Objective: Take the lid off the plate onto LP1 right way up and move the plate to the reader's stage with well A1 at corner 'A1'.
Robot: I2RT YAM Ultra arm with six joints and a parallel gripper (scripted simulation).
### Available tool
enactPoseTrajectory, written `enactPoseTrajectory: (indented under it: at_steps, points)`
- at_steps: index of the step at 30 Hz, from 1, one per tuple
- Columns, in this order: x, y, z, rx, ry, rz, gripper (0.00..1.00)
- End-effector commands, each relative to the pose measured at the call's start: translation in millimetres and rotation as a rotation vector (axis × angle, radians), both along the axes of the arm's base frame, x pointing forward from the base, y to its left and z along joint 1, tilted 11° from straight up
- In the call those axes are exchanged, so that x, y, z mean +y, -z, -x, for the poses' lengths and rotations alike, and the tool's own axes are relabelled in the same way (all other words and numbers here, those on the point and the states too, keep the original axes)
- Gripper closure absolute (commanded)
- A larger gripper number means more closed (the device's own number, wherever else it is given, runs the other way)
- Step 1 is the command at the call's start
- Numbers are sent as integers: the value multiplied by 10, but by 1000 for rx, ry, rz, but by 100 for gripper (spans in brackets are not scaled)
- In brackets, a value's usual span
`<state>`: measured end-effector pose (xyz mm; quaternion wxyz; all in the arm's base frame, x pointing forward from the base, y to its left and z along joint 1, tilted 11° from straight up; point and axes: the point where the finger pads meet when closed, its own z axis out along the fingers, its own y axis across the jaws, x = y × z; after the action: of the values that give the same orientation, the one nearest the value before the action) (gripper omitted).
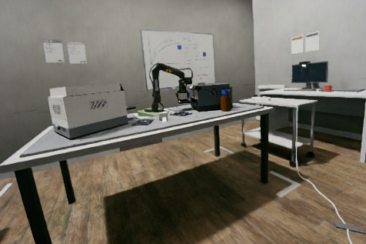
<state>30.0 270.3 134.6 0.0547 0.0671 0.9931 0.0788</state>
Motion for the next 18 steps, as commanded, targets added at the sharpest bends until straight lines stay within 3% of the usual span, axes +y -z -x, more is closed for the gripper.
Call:
enactPoseTrajectory:
  at_steps: [1, 18]
  points:
    - [6, -37, -9, -4, -1, -13, 3]
    - [6, -37, -9, -4, -1, -13, 13]
